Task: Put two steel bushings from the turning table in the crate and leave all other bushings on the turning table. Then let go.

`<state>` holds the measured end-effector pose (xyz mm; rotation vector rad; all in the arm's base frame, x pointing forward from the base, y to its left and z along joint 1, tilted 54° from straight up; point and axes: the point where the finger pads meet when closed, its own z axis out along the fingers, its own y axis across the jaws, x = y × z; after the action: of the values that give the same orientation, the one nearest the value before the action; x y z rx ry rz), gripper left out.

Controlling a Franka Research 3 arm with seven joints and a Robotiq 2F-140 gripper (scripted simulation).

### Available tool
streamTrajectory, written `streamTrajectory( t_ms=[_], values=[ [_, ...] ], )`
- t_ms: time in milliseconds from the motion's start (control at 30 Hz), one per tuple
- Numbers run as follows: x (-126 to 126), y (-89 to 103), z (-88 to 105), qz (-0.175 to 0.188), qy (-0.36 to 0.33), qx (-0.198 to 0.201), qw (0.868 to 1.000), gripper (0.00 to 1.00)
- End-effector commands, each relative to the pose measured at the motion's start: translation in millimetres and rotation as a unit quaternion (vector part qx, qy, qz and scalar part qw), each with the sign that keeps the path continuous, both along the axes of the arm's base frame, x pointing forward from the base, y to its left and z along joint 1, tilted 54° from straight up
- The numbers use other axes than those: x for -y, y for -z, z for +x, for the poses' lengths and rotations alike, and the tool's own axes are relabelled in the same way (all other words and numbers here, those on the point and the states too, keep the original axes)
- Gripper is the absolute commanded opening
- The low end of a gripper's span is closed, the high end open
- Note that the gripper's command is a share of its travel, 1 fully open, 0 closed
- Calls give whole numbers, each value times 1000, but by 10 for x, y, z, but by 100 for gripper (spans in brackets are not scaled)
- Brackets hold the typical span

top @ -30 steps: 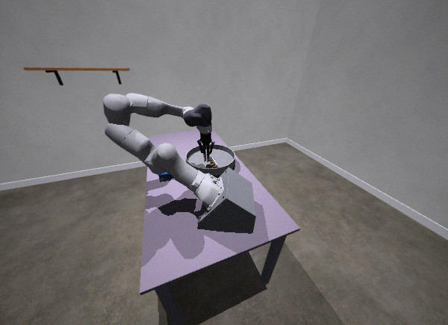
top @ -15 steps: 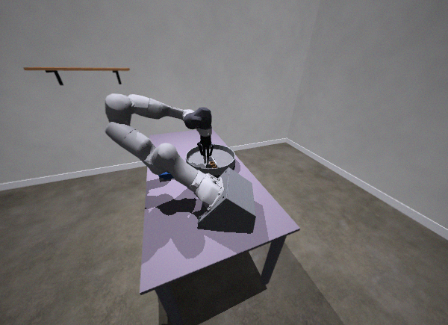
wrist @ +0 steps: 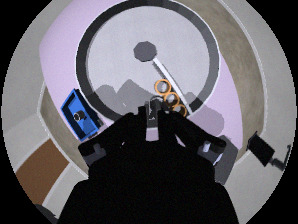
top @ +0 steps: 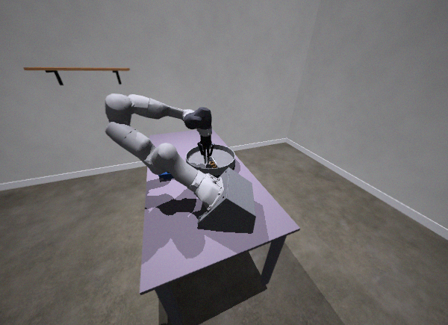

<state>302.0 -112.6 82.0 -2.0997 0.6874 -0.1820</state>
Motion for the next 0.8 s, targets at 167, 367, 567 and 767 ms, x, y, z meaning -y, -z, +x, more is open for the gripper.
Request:
streamTrajectory(
  t_ms=[167,367,567,767],
  values=[
    [-7,11,4,-1,-1,2,1000,10],
    [-7,11,4,-1,-1,2,1000,10],
    [-9,11,4,-1,-1,2,1000,10],
    [-35,15,4,-1,-1,2,1000,10]
  ],
)
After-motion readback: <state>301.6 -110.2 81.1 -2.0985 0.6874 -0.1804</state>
